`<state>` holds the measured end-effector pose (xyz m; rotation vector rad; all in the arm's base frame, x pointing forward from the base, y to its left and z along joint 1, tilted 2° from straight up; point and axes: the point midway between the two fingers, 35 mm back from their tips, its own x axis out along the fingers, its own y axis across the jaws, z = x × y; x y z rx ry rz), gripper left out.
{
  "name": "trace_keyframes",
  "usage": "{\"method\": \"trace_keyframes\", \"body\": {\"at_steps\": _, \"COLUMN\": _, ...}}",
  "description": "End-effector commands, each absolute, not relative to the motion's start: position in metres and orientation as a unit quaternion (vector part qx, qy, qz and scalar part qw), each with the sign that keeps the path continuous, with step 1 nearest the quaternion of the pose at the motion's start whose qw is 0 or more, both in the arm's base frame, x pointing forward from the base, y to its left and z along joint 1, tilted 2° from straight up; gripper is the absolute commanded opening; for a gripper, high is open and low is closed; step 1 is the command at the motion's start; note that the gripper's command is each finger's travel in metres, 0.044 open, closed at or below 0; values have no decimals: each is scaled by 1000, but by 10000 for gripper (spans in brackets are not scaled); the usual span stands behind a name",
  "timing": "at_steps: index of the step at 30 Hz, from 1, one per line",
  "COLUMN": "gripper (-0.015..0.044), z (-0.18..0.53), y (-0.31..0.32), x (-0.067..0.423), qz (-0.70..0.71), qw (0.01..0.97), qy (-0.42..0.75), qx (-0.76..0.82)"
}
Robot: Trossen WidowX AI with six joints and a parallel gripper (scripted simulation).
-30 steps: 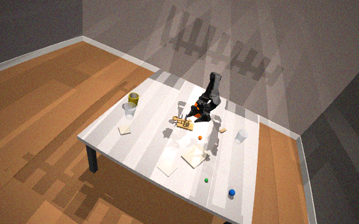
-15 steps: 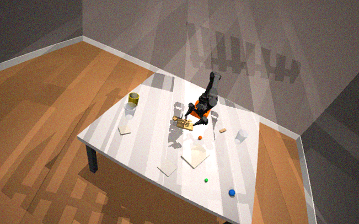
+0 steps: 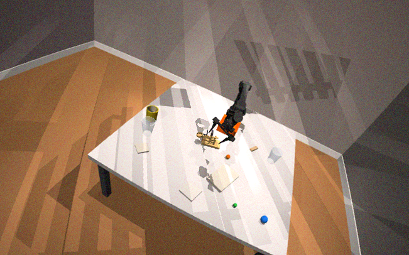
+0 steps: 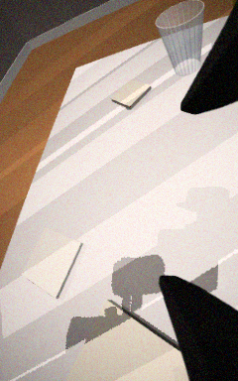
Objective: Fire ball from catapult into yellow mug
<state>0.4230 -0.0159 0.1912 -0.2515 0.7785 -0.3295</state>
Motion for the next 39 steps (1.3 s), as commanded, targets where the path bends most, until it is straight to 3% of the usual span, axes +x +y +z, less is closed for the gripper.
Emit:
{"method": "trace_keyframes", "body": {"at_steps": 1, "gripper": 440, "z": 185, "y": -18, "x": 414, "qz": -129, "qw": 891, "qy": 402, "qx": -164}}
{"method": "trace_keyframes", "body": {"at_steps": 21, "gripper": 440, "z": 146, "y": -24, "x": 367, "qz": 81, "qw": 768, "qy": 509, "qx": -380}}
{"method": "trace_keyframes", "body": {"at_steps": 39, "gripper": 440, "z": 119, "y": -23, "x": 314, "qz": 310, "qw": 615, "qy": 518, "qx": -507}}
